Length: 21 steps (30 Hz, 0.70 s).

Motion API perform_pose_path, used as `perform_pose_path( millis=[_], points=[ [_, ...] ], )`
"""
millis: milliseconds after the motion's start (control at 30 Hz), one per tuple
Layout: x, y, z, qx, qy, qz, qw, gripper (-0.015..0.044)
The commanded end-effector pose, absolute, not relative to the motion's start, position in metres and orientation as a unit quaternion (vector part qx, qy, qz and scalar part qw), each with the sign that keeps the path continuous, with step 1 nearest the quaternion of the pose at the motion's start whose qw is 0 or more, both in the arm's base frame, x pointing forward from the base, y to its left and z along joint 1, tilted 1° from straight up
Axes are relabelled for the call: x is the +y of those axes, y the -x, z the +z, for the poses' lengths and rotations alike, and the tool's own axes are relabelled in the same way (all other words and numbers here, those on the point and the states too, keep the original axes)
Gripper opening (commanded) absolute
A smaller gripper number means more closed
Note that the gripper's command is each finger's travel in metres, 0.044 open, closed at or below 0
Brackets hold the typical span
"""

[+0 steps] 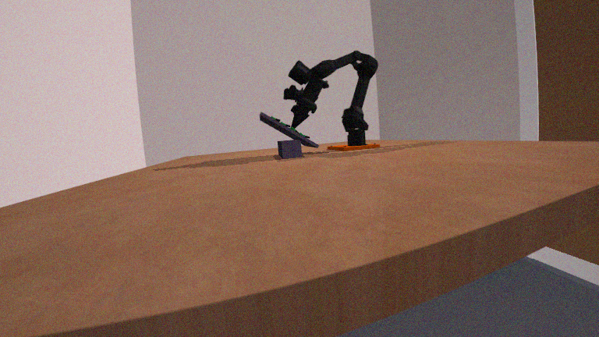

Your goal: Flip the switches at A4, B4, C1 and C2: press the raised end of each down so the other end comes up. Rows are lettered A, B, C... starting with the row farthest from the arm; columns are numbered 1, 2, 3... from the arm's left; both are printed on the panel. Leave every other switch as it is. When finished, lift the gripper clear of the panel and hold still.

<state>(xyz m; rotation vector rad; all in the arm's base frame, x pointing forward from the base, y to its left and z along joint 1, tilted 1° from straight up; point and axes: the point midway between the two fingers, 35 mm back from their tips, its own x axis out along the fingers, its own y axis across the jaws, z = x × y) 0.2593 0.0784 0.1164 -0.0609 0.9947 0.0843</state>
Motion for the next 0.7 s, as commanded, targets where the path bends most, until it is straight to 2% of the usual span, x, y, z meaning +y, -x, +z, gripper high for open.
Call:
perform_pose_path(
  millis=[0, 267, 667],
  points=[
    [0.079, -0.259, 0.115, 0.478, 0.03, 0.043, 0.877, 0.0],
    [0.076, -0.222, 0.168, 0.468, 0.029, 0.043, 0.882, 0.0],
    [0.064, -0.228, 0.18, 0.467, 0.03, 0.043, 0.883, 0.0]
  ],
)
